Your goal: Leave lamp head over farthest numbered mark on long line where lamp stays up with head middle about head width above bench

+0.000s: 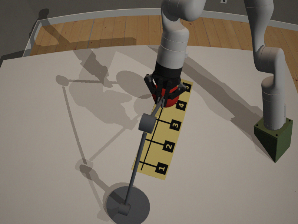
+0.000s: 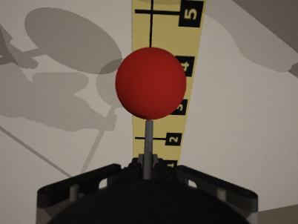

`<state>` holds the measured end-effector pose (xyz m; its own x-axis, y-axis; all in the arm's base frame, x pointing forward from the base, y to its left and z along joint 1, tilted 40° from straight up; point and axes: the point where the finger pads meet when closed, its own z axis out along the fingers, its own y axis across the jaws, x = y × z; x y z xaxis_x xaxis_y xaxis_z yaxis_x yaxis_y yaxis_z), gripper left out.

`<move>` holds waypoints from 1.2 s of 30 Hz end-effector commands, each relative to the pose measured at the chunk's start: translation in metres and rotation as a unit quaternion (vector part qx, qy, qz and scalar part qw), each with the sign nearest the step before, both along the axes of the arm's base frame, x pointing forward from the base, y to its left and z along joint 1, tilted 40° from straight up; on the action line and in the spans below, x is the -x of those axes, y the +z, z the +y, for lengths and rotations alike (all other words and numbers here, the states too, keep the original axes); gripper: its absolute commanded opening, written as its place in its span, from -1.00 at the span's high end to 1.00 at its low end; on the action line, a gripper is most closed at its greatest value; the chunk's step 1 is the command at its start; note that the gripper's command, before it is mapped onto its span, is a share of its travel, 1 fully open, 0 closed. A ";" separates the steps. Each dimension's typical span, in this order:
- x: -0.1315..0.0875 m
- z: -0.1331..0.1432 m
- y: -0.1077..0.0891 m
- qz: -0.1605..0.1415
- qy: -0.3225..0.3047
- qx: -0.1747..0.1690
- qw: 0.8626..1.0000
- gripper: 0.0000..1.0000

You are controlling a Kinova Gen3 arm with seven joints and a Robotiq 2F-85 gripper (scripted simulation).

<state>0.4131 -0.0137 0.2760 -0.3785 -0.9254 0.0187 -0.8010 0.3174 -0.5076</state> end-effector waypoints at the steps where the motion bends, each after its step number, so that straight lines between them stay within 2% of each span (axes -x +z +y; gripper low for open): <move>1: 0.005 -0.011 0.005 -0.003 -0.007 -0.001 1.000 1.00; 21: 0.008 -0.017 0.007 -0.003 -0.007 -0.001 1.000 1.00; 22: 0.008 -0.017 0.007 -0.002 -0.006 -0.001 1.000 -1.00; 36: 0.006 -0.012 0.006 -0.002 -0.002 -0.002 1.000 -1.00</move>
<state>0.4065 -0.0265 0.2817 -0.3838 -0.9233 0.0136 -0.7970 0.3238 -0.5099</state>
